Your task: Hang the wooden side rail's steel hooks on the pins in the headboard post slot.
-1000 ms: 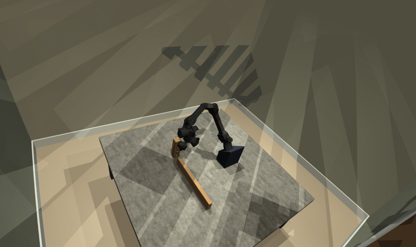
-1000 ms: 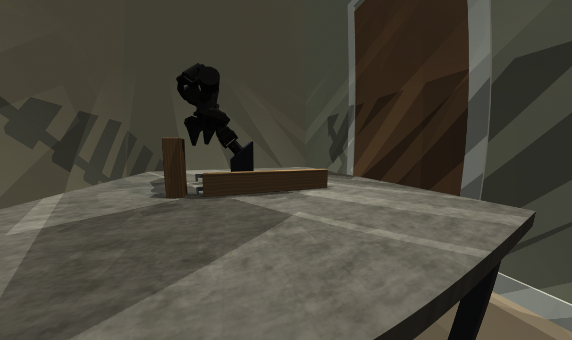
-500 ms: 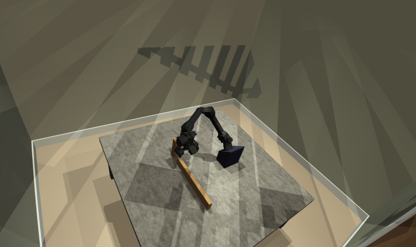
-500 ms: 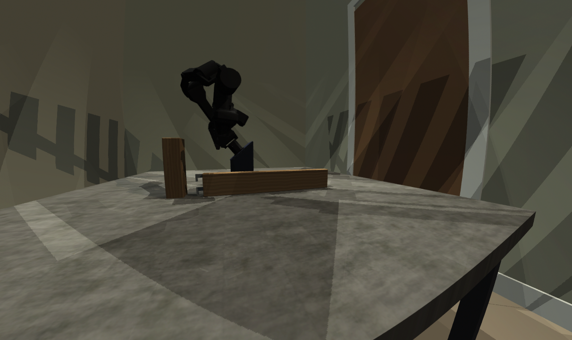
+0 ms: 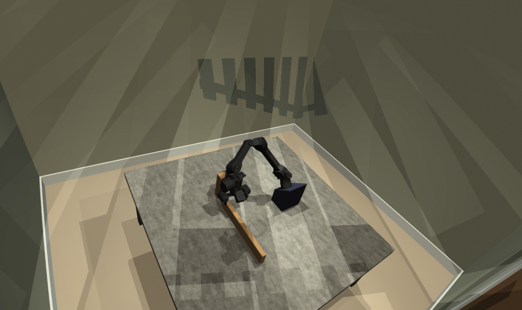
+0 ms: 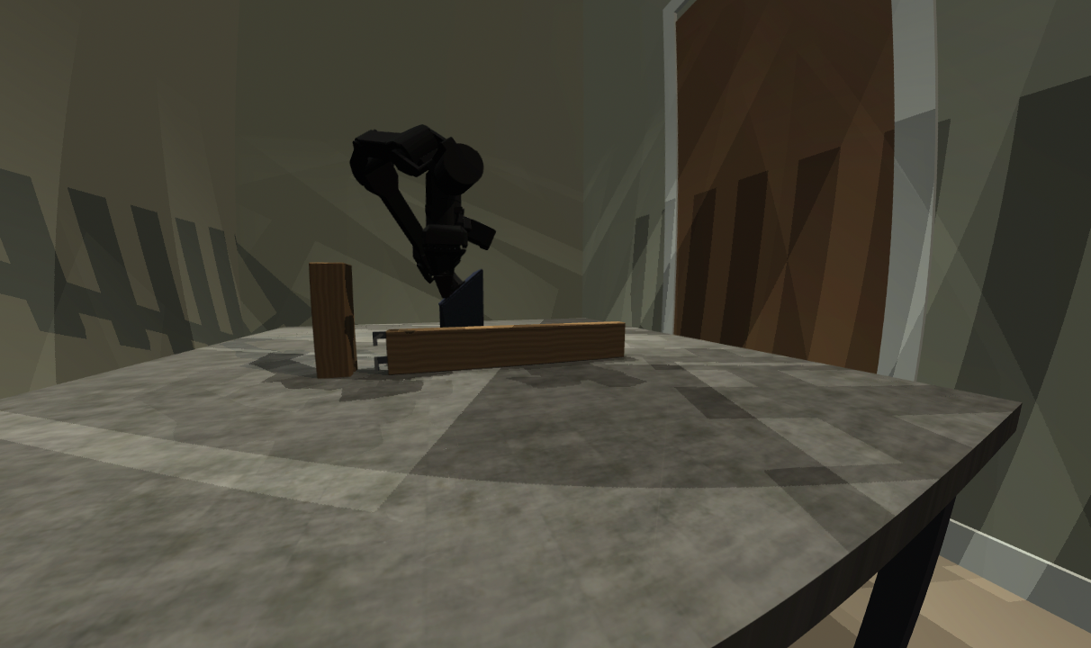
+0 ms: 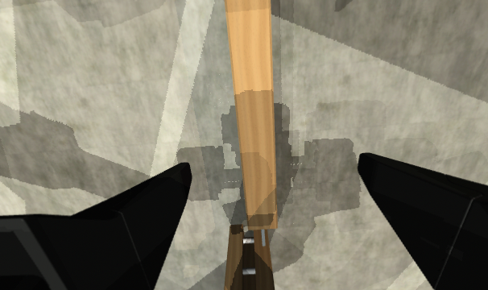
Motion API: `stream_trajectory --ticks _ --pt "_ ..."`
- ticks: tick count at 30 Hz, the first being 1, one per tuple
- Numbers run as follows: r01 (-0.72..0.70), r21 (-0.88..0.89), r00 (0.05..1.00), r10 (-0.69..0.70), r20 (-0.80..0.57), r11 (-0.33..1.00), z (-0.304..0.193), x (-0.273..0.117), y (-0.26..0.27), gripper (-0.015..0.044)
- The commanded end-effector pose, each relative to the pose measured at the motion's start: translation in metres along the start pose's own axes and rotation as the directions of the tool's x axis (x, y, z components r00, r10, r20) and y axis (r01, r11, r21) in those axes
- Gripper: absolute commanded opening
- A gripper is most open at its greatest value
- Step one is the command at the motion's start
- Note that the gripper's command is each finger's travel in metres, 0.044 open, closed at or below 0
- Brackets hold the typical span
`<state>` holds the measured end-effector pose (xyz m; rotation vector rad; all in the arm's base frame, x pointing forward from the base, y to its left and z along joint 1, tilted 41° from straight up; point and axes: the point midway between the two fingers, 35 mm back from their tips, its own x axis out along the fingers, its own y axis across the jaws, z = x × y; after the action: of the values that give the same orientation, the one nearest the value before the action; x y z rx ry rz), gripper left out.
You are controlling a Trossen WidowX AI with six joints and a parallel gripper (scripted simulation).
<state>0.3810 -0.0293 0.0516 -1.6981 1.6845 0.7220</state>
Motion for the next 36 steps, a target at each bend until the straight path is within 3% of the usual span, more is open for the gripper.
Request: stream_trajectory --ticks 1,36 --pt "-0.024 -0.008 1.0 0.024 -0.007 1.0 0.0 0.02 0.005 0.044" --pt "-0.024 -0.008 1.0 0.024 -0.007 1.0 -0.001 0.073 0.005 0.044"
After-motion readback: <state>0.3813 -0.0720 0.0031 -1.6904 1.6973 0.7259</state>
